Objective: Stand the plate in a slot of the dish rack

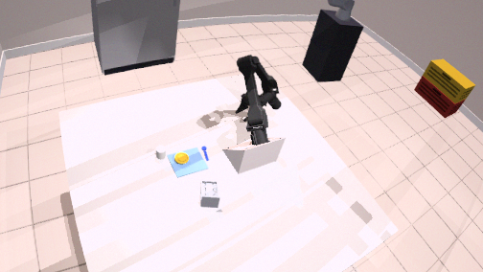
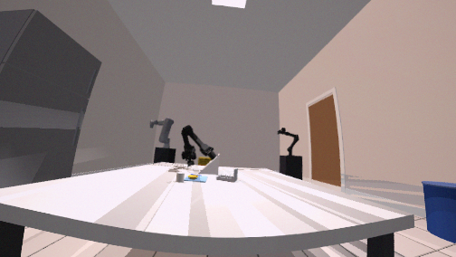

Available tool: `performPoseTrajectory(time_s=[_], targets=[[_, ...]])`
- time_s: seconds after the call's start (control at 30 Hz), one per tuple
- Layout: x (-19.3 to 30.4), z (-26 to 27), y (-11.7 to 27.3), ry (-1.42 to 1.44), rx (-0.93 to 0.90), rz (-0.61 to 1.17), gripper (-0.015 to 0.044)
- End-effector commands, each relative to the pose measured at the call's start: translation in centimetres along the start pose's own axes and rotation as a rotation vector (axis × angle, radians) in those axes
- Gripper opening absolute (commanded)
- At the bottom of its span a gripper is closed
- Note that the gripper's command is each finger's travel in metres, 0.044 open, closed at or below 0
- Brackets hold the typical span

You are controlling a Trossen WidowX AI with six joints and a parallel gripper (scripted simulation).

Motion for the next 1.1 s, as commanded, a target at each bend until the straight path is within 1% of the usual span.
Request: performPoseTrajectory(time_s=[0.0,0.23,0.63,1.07], targets=[[0.0,0.0,0.0,0.000,0.000,0.002,0.0400],[-0.3,0.3,-1.3,0.009,-0.017,0.091,0.0400],[-1.4,1.2,-2.8,0.134,0.057,0.279,0.0400],[-3.0,4.9,-8.4,0.360,0.067,0.564,0.0400]])
Point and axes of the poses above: the point midway between the two fingers, 35 mm back from their tips, its own y axis back along the fingers, its own z axis across the jaws, x = y × z, the point moved 7 cm from there along y, back along the fingers, and after that the axes turned 6 degrees about -y, right-handed, at the moved point
